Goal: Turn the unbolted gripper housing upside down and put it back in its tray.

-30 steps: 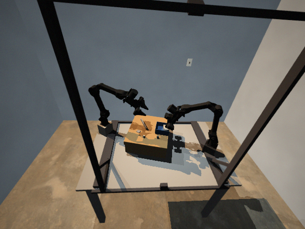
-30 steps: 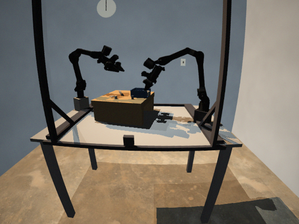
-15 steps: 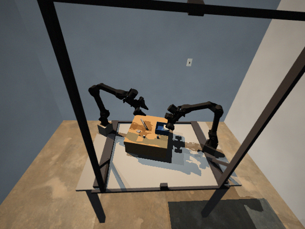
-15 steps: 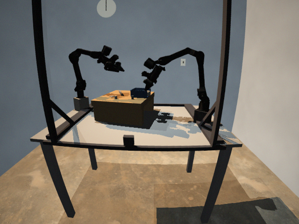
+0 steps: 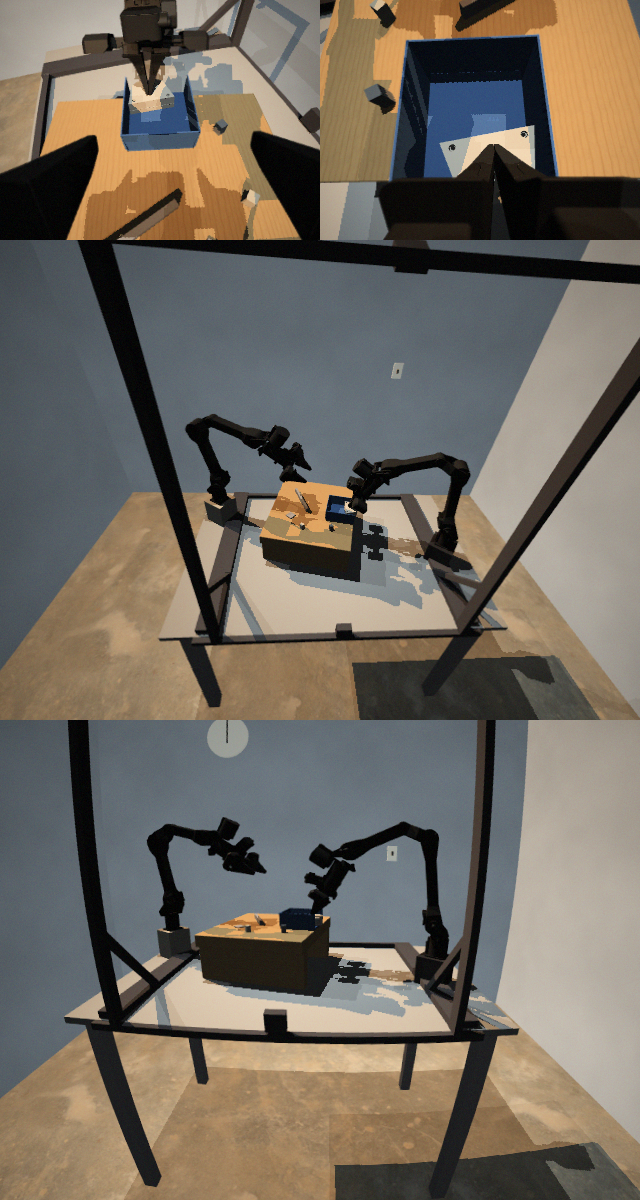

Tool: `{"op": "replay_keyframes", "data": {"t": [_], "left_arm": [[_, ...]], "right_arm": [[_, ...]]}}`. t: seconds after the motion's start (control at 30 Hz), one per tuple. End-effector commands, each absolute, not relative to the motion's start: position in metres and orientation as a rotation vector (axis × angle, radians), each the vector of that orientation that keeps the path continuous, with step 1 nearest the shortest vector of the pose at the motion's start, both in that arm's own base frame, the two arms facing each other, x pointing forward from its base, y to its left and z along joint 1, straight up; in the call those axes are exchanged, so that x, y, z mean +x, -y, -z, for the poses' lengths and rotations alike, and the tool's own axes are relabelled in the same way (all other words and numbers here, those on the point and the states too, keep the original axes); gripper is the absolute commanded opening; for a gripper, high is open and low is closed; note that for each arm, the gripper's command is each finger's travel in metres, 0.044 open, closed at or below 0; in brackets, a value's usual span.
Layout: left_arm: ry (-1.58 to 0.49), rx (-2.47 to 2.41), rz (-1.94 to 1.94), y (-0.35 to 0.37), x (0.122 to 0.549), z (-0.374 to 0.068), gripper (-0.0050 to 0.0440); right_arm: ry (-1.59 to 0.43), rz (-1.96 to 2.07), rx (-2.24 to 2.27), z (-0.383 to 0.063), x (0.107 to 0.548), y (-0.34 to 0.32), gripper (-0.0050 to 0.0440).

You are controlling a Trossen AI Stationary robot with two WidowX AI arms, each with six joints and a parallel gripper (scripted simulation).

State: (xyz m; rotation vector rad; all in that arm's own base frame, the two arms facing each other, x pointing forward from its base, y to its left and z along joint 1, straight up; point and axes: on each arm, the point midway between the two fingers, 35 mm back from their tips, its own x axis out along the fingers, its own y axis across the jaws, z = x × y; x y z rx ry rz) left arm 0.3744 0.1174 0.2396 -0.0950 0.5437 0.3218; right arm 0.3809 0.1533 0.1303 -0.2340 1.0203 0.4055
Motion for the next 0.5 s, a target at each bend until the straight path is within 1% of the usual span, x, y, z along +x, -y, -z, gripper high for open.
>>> {"op": "replay_keyframes", "data": {"t": [0.0,0.47], "left_arm": [[-0.52,-0.086,-0.319,-0.1172,0.3741,-0.2486,0.0435],[-0.52,-0.086,-0.319,-0.1172,0.3741,-0.2486,0.0435]], "right_arm": [[-1.005,-0.411,-0.233,-0.1358,0.3793,-0.1526,0.0],[-1.005,-0.411,-0.234,-0.1345,0.3758,-0.1502,0.0]]}}
